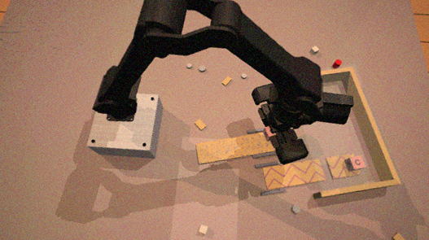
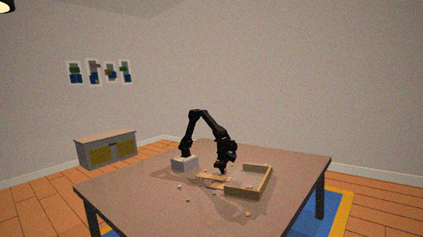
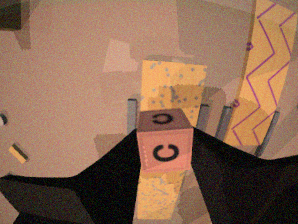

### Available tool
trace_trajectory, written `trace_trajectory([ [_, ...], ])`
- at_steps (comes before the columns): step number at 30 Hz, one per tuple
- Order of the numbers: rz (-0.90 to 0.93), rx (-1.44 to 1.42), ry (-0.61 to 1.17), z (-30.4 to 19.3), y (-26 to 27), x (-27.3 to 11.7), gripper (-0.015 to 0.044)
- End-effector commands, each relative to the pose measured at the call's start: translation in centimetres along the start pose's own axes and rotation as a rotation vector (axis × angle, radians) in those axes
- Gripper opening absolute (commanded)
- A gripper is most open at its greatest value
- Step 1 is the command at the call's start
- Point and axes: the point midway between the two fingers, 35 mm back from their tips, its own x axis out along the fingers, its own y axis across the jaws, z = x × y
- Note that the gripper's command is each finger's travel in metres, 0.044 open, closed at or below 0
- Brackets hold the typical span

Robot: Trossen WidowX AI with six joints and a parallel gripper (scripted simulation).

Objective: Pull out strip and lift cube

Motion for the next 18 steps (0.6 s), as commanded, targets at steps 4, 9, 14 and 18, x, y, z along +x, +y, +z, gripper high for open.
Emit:
trace_trajectory([
  [4, 0.002, 0.003, 0.000, -2.3, 1.1, -1.6, 0.0000],
  [9, 0.003, 0.003, 0.001, -2.8, 1.4, -1.7, 0.0000],
  [14, 0.003, 0.003, 0.002, -4.4, 2.1, -1.7, 0.0000],
  [18, 0.004, 0.003, 0.003, -5.7, 2.8, -1.7, 0.0000],
])
